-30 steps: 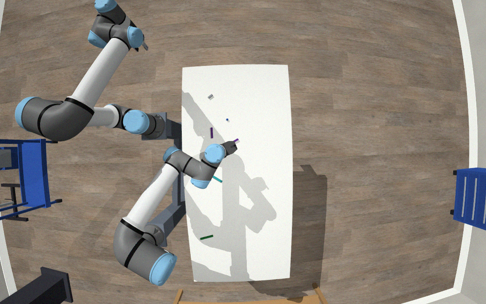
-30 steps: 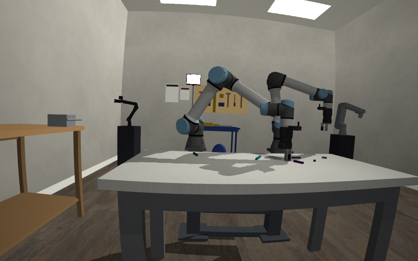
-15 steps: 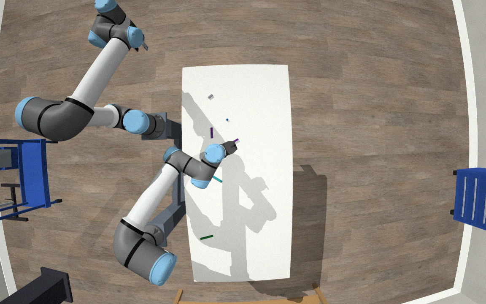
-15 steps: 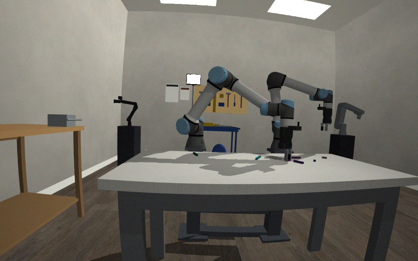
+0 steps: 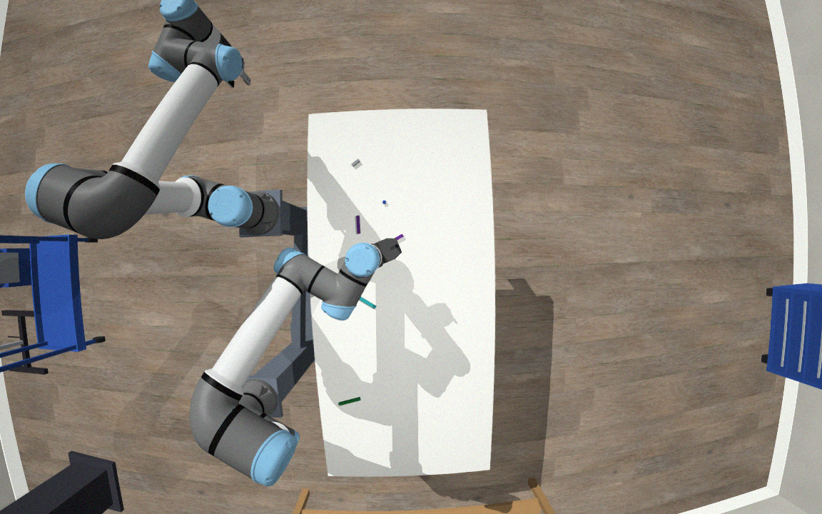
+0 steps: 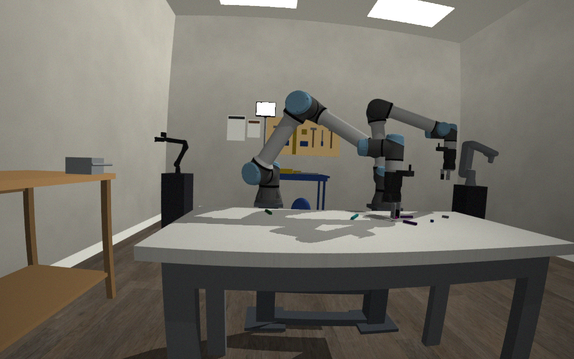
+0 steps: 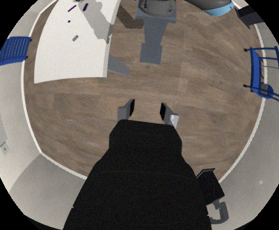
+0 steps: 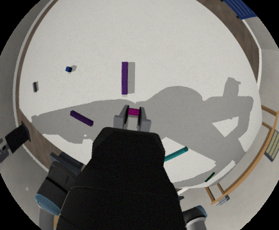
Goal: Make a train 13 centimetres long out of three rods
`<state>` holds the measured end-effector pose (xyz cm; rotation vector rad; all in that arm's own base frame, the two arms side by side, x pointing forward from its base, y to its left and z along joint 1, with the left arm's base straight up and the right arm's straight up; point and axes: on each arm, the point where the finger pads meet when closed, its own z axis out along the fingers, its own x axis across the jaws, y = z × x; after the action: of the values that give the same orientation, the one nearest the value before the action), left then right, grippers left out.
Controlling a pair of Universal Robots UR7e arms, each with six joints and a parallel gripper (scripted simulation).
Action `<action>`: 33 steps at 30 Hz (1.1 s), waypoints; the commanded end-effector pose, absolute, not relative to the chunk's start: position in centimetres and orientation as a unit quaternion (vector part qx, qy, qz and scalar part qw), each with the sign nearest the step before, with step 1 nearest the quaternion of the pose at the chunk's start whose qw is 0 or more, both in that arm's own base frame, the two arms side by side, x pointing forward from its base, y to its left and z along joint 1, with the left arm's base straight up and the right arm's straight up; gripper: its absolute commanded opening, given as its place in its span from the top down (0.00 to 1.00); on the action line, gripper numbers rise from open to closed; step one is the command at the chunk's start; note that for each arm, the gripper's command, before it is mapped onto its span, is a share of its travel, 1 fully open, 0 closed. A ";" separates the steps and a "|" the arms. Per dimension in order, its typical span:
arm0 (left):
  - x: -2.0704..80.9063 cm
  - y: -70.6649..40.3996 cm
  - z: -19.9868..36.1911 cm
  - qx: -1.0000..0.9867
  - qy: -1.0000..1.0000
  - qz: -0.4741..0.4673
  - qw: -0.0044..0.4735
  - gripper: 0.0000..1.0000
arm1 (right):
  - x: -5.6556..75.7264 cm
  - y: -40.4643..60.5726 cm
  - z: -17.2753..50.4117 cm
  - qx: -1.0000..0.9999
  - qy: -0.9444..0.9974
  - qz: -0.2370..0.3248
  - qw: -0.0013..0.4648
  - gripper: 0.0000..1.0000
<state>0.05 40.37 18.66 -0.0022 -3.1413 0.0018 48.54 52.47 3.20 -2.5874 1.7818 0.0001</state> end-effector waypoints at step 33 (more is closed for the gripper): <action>0.1 40.4 18.7 -0.001 -1.000 0.000 0.000 0.00 | 47.7 52.0 12.4 -0.827 0.562 0.000 0.001 0.60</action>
<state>0.05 40.37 18.66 -0.0022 -3.1413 0.0018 48.24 52.29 12.14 -2.5915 1.7761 0.0001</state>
